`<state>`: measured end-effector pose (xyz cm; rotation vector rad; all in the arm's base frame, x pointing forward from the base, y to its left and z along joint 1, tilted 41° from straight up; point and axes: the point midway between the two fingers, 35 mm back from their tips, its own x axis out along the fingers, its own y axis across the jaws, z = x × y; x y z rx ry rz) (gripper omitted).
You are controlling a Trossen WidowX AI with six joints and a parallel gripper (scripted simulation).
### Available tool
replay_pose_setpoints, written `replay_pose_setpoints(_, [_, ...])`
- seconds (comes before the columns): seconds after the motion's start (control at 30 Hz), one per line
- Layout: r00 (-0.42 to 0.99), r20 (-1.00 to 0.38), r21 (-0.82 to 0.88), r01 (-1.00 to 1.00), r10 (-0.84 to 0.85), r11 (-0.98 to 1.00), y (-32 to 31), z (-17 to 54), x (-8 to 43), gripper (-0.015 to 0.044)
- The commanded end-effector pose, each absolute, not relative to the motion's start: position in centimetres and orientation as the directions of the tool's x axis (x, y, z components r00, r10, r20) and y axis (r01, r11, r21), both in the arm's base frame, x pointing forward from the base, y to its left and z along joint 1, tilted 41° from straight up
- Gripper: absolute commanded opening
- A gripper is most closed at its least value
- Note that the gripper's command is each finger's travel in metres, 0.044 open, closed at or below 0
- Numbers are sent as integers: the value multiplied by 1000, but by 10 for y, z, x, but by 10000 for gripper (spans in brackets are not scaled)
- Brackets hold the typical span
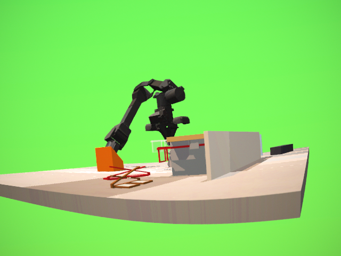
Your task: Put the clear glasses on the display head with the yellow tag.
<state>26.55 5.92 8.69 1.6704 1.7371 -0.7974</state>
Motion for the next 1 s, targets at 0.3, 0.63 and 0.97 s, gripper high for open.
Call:
replay_pose_setpoints(0.3, [-14, -754, -6, 1000, 656, 15, 68, 75, 264, 0])
replay_pose_setpoints(0.63, [-21, -754, -11, 1000, 657, 20, 72, 71, 264, 0])
replay_pose_setpoints(0.97, [-21, -754, -10, 1000, 657, 20, 73, 70, 277, 0])
